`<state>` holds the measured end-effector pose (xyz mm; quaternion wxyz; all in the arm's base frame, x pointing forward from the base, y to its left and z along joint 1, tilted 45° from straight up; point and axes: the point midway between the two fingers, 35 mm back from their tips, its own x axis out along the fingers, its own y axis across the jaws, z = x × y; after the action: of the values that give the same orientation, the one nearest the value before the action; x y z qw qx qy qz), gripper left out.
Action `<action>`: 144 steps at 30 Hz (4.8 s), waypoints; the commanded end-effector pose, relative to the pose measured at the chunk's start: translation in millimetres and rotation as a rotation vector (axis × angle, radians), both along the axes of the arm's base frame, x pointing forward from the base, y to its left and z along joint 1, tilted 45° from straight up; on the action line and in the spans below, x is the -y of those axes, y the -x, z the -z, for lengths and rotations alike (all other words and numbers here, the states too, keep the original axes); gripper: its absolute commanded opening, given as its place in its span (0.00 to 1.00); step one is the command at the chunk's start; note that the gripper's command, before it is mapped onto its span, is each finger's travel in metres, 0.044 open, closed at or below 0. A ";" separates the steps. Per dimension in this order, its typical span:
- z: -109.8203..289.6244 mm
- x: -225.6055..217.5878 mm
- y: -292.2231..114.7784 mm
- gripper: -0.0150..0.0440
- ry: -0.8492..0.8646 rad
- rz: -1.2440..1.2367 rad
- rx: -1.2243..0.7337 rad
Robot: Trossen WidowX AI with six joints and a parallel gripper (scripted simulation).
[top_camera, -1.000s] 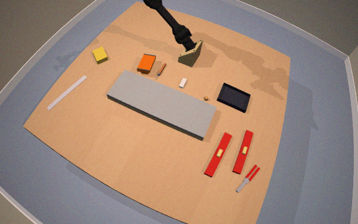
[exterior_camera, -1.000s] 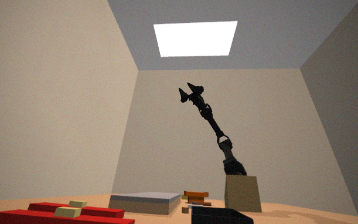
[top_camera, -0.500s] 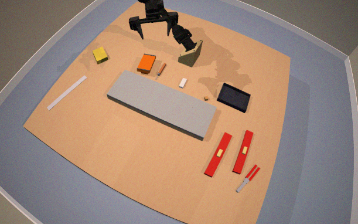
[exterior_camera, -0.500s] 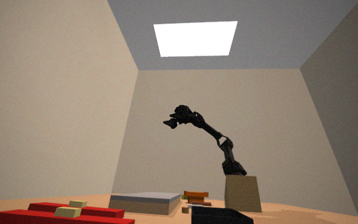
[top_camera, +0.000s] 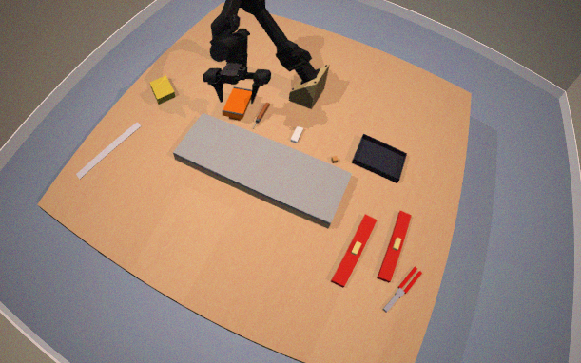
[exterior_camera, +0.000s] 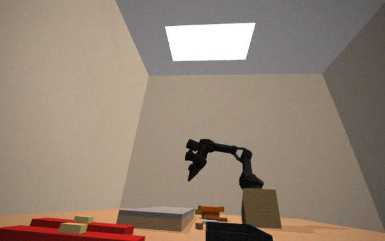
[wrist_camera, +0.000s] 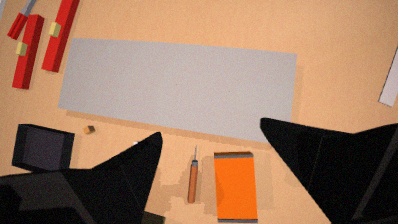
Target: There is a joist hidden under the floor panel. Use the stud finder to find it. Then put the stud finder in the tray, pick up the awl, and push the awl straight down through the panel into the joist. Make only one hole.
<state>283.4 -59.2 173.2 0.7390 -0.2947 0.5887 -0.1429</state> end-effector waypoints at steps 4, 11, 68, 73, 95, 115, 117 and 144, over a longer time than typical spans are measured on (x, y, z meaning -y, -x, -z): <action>25.0 64.6 91.4 1.00 0.135 0.303 -0.263; 27.2 73.7 111.1 1.00 0.161 0.358 -0.320; 57.9 112.7 118.0 0.75 0.163 0.358 -0.319; 57.0 111.8 117.7 0.60 0.163 0.358 -0.319; 35.1 89.8 113.3 0.25 0.161 0.358 -0.319; 62.4 58.8 116.1 0.25 0.157 0.358 -0.322; 62.3 59.1 116.2 0.25 0.149 0.359 -0.324; 58.4 65.4 115.9 0.25 -0.033 0.361 -0.362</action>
<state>165.3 -124.1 112.1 0.5831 -0.2016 0.7565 -0.2171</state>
